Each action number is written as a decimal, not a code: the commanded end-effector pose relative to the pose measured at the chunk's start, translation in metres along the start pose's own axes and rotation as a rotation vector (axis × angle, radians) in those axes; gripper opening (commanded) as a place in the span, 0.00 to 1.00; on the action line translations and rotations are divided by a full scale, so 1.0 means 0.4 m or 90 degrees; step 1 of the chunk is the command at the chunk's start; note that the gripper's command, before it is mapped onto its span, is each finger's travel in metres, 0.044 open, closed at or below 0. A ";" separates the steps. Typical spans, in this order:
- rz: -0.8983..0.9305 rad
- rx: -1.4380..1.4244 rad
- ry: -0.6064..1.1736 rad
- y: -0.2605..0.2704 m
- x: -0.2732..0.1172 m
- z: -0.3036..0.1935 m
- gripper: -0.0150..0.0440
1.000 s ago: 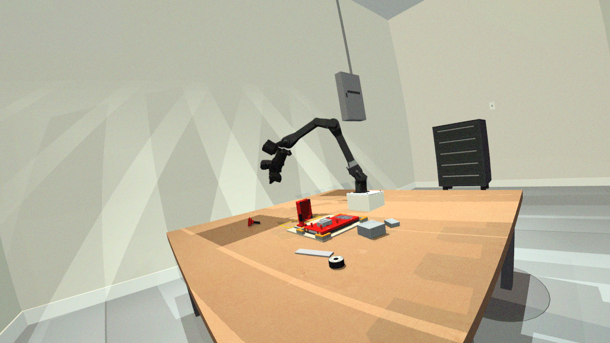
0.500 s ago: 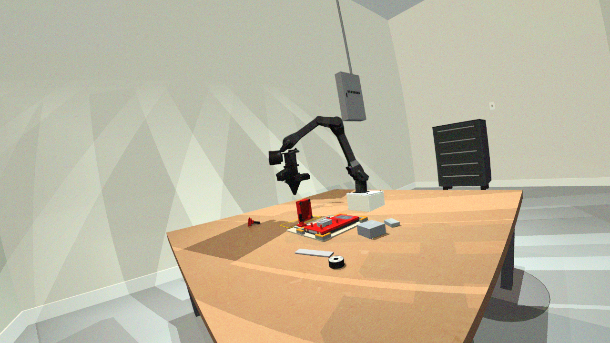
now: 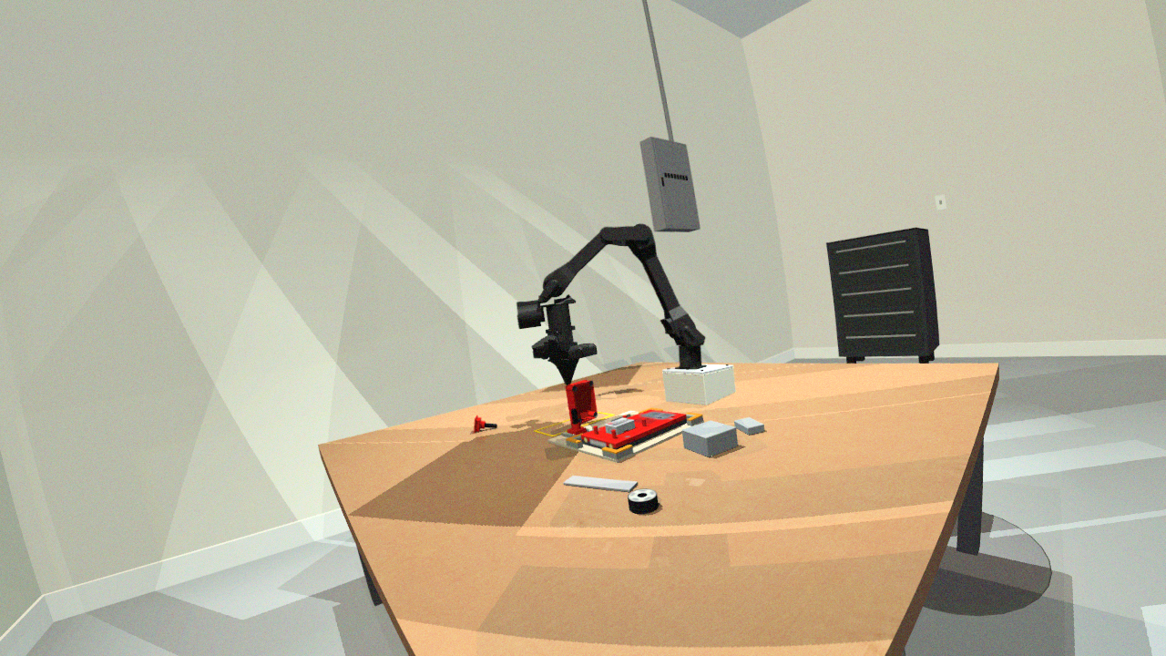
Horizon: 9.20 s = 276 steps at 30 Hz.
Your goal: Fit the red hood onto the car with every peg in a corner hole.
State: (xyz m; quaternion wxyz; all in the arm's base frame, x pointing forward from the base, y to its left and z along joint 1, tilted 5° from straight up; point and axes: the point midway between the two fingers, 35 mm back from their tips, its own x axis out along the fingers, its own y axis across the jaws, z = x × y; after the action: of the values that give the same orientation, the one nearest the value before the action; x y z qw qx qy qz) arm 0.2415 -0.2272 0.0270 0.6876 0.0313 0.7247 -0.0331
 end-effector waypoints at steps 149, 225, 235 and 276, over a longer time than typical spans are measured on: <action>0.006 1.001 0.011 0.272 0.005 0.014 1.00; 0.006 1.001 0.011 0.276 0.146 0.010 1.00; 0.006 1.001 0.011 0.276 0.158 0.010 1.00; 0.005 0.998 0.008 0.275 0.171 0.011 0.50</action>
State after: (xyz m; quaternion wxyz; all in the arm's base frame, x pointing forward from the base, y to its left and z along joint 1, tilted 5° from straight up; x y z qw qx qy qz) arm 0.2515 -0.1179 -0.0454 0.4598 0.5102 0.4943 -0.5328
